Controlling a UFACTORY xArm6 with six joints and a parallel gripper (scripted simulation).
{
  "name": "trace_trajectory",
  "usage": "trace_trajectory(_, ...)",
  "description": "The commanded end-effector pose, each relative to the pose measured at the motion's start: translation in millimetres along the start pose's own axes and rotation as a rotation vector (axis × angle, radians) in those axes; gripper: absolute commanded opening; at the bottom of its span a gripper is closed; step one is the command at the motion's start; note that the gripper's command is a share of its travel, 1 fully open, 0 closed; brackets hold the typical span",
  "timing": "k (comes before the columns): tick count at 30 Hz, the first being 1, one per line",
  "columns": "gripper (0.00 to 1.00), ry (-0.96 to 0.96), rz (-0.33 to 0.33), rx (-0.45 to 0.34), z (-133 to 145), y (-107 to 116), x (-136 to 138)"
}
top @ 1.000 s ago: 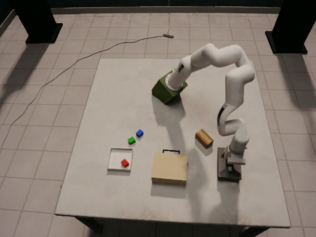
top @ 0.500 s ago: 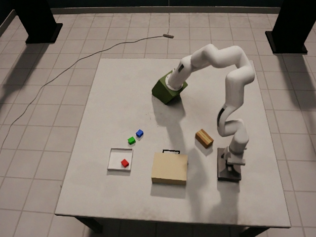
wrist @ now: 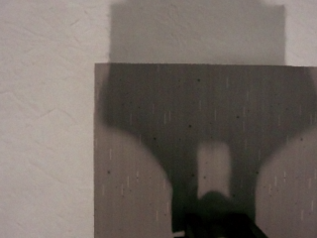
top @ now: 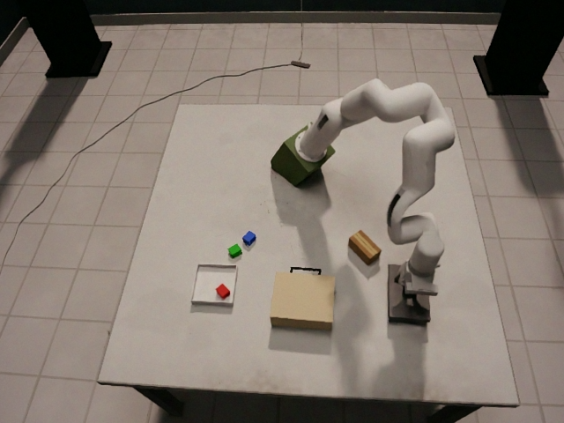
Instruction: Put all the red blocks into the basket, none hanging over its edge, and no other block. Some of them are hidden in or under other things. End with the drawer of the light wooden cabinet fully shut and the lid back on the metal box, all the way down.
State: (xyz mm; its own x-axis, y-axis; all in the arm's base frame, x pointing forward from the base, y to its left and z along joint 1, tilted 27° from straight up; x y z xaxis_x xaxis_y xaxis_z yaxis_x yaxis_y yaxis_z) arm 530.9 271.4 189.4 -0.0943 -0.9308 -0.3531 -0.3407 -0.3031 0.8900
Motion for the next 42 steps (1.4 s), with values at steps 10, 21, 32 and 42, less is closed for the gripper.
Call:
trace_trajectory(10, 0.00, 0.000, -0.003, 0.004, -1.5, 1.1, -1.2)
trace_trajectory(21, 0.00, 0.000, -0.003, 0.004, -1.5, 1.1, -1.2)
trace_trajectory(32, 1.00, 0.000, -0.003, 0.004, -1.5, 1.1, -1.2)
trace_trajectory(42, 1.00, 0.000, -0.003, 0.004, -1.5, 1.1, -1.2)
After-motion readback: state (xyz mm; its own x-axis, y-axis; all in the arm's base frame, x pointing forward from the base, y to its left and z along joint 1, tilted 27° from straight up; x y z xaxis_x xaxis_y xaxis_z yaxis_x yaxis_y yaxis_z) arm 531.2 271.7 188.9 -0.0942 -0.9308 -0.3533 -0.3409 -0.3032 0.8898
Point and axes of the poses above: the point where the finger pads meet when closed, its own y axis back along the fingers, its own x axis across the jaws, z = x × y, the point moved 1 cm from there along y, back along the fingers
